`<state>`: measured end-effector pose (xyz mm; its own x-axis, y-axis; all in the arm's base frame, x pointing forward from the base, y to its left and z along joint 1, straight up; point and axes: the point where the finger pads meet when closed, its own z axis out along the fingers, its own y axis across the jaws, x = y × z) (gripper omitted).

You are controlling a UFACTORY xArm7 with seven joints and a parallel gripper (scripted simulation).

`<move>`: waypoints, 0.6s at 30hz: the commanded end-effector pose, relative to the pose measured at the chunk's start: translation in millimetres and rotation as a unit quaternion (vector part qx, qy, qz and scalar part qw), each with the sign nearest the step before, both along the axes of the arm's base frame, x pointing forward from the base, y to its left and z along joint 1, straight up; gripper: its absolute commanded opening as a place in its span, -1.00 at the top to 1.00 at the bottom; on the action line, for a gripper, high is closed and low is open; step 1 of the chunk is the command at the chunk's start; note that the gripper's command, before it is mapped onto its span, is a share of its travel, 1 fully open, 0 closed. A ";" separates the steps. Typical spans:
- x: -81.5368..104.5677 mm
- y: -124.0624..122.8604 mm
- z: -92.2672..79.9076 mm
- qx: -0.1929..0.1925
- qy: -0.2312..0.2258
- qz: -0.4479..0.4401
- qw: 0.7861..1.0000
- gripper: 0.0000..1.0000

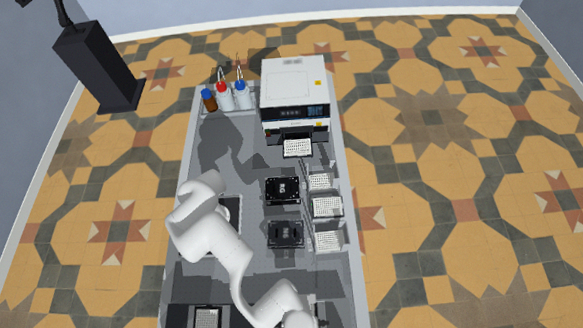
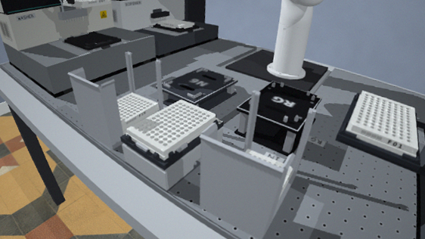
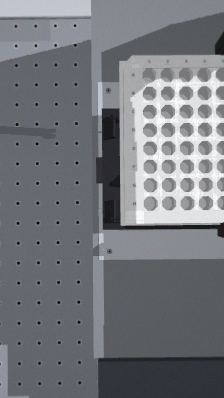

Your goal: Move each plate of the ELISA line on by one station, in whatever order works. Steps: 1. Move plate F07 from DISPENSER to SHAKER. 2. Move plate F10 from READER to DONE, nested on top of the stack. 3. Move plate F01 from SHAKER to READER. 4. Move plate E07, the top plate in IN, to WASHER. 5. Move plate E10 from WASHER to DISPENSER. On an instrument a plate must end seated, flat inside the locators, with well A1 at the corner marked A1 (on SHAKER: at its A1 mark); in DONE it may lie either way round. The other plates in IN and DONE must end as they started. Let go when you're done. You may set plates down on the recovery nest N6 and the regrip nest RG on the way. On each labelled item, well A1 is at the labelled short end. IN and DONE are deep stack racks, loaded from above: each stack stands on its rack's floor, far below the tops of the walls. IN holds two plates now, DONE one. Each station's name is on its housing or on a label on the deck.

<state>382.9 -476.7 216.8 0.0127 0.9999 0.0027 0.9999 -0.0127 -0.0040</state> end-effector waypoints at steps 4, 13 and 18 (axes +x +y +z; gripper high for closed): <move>0.5 -0.7 -5.6 -0.002 -0.001 0.000 1.000 1.00; 0.5 -0.7 -16.3 -0.002 -0.001 0.000 1.000 1.00; 0.5 -0.7 -23.0 -0.002 -0.001 0.000 1.000 1.00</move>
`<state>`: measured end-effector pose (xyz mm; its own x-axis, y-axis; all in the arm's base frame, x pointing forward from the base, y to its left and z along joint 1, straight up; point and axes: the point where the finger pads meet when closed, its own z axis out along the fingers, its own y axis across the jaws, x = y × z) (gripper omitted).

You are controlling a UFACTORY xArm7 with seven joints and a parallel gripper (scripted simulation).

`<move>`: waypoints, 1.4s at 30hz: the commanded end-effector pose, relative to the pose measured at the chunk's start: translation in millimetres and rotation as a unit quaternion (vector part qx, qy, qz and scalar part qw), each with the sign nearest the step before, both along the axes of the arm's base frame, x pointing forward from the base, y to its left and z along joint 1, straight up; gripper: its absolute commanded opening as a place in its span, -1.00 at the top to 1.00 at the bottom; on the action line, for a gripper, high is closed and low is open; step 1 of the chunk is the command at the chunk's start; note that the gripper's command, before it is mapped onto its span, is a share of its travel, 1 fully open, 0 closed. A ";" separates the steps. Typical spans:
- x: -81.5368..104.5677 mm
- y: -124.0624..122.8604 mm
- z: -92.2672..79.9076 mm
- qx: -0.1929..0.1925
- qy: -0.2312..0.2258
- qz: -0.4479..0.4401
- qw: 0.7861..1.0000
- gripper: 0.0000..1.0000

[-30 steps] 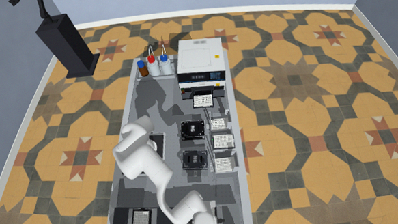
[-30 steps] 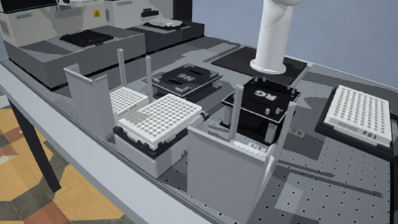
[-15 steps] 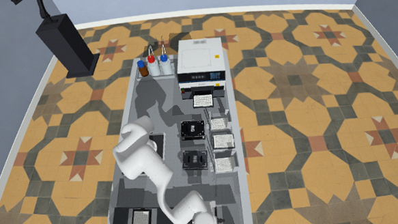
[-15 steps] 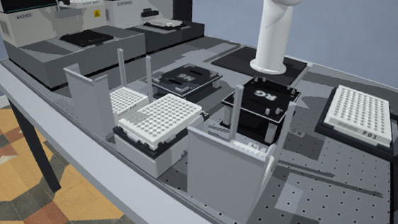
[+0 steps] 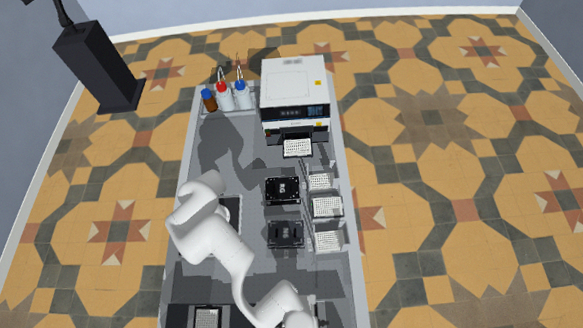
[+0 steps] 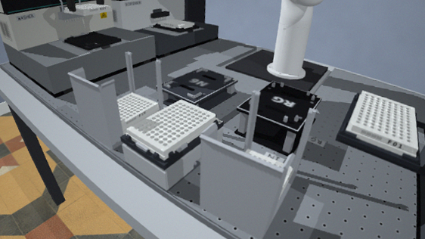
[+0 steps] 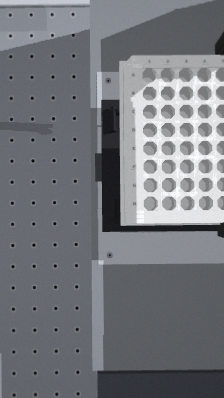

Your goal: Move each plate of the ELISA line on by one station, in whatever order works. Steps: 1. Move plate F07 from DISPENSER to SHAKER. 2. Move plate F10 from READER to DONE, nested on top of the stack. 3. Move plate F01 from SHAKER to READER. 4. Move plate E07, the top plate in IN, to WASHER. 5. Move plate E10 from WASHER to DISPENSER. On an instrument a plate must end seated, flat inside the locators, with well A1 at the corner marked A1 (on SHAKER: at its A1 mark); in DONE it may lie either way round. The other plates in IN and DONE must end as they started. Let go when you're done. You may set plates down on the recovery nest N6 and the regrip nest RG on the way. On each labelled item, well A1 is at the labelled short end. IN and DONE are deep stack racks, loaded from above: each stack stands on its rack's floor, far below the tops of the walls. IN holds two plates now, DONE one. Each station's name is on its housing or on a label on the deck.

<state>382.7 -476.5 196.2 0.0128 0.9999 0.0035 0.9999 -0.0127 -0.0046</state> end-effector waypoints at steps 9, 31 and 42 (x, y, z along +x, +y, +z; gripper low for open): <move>0.7 -0.8 -11.7 -0.002 -0.002 0.000 1.000 1.00; 0.6 -0.8 -38.4 -0.002 -0.002 0.000 1.000 1.00; 0.6 -0.8 -49.8 -0.002 -0.002 0.000 1.000 1.00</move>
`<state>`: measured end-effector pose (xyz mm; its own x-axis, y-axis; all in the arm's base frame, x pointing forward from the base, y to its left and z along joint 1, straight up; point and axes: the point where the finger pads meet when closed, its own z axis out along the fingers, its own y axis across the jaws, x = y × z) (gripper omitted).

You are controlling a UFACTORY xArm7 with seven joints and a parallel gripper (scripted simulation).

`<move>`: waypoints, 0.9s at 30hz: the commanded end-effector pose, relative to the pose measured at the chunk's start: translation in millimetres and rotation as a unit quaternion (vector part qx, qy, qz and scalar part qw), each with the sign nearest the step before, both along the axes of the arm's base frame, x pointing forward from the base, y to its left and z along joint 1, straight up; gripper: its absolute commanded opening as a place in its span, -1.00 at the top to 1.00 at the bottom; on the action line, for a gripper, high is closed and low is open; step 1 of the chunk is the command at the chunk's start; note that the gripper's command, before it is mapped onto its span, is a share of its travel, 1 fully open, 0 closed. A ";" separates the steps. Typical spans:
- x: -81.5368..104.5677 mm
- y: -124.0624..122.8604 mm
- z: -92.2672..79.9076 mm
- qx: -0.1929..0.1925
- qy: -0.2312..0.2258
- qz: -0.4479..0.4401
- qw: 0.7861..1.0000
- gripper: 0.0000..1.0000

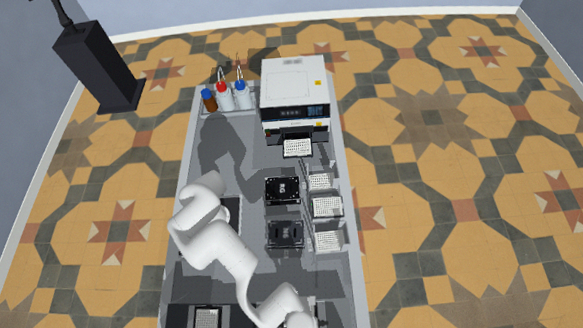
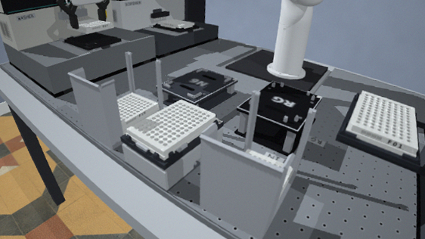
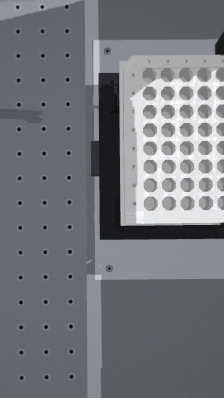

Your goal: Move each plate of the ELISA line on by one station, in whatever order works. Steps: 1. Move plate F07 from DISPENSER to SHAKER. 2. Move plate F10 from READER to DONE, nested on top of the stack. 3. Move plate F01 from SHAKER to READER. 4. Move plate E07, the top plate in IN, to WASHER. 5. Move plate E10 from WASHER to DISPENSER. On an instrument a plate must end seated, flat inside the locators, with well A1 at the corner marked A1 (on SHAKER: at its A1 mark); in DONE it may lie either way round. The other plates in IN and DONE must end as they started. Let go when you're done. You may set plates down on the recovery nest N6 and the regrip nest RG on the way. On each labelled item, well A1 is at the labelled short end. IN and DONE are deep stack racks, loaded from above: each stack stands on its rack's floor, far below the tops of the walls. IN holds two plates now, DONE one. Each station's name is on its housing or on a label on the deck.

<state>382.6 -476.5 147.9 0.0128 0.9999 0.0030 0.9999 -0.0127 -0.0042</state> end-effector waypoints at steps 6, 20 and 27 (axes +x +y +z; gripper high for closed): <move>0.8 -0.9 -1.8 -0.002 -0.001 0.000 1.000 1.00; 0.7 -0.9 -1.6 -0.002 -0.001 0.000 1.000 1.00; 0.7 -0.8 -10.9 -0.002 -0.001 0.000 1.000 1.00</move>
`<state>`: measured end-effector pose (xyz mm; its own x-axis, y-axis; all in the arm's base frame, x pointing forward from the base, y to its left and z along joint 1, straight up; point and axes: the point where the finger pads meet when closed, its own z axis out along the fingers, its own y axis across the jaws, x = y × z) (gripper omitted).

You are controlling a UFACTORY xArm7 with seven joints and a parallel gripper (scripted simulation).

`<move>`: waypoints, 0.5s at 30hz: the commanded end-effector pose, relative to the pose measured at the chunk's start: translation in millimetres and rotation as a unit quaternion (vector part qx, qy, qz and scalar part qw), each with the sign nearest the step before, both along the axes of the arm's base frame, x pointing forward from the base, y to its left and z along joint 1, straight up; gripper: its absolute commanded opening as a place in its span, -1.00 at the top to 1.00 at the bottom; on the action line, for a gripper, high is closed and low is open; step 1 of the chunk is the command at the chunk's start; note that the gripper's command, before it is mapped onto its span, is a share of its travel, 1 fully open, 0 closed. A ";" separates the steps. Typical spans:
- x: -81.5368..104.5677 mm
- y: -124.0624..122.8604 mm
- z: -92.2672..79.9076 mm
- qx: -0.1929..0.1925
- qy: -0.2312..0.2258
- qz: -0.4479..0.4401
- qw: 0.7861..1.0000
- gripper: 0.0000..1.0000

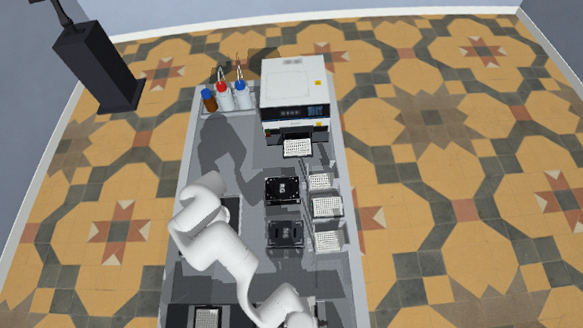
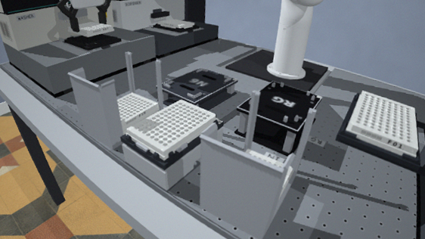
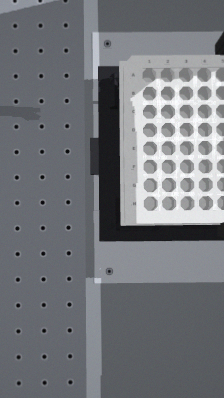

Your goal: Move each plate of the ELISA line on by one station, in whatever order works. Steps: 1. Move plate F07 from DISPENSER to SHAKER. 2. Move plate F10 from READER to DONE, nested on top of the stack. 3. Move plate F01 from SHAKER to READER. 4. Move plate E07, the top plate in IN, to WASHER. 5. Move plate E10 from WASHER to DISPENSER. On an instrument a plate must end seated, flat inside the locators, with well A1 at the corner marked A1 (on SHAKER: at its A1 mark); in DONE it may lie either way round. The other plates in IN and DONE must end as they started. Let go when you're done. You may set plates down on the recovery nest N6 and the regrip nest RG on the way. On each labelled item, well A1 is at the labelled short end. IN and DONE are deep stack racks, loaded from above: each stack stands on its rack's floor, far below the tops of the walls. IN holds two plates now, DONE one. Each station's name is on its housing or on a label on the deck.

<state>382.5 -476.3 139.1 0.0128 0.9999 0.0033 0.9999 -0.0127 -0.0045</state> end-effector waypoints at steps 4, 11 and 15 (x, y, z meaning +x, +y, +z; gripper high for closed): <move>0.8 -1.0 -4.7 -0.002 -0.002 0.000 1.000 1.00; 0.8 -1.0 -11.3 -0.002 -0.002 0.000 1.000 1.00; 0.8 -1.0 -11.4 -0.002 -0.002 0.000 1.000 1.00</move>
<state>382.4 -476.2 125.6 0.0128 0.9999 0.0036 0.9999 -0.0128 -0.0047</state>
